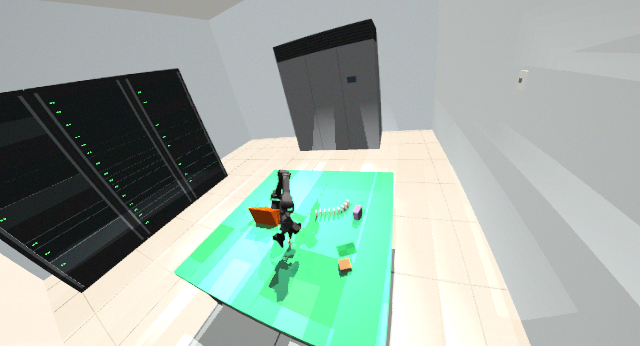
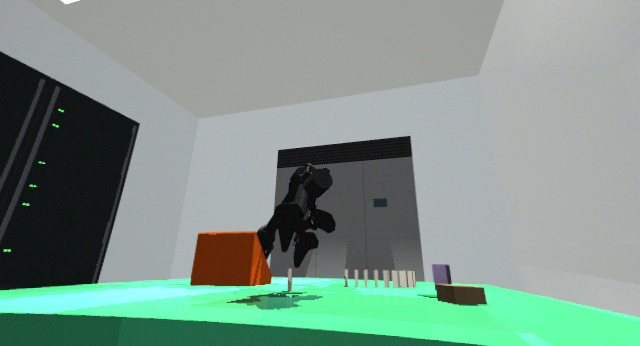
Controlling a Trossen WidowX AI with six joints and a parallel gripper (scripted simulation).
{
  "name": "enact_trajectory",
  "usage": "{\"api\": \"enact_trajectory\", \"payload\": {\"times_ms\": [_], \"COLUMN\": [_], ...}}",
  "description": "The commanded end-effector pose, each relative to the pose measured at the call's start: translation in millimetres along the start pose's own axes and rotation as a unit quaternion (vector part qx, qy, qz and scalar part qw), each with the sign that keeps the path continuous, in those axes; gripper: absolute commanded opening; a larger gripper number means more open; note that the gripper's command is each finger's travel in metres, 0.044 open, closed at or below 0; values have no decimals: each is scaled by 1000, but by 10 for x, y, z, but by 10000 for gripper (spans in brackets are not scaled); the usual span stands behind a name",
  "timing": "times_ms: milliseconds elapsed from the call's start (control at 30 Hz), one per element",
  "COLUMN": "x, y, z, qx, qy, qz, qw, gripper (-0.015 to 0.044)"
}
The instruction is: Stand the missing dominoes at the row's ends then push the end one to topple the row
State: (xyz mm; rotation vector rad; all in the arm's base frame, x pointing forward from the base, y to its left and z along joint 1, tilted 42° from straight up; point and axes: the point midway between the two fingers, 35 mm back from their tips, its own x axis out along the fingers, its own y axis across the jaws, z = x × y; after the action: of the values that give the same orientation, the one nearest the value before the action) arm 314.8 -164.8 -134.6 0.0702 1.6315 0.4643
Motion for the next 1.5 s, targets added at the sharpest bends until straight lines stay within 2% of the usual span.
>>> {"api": "enact_trajectory", "payload": {"times_ms": [0,500,800,1467], "x": [-431,-418,165,316], "y": [86,90,314,376], "z": [-181,-179,-140,-133], "qx": [-124,-124,-124,-124], "qy": [-52,-52,-52,-52], "qz": [174,174,174,174], "qw": [976,976,975,975], "gripper": [440,440,440,440]}}
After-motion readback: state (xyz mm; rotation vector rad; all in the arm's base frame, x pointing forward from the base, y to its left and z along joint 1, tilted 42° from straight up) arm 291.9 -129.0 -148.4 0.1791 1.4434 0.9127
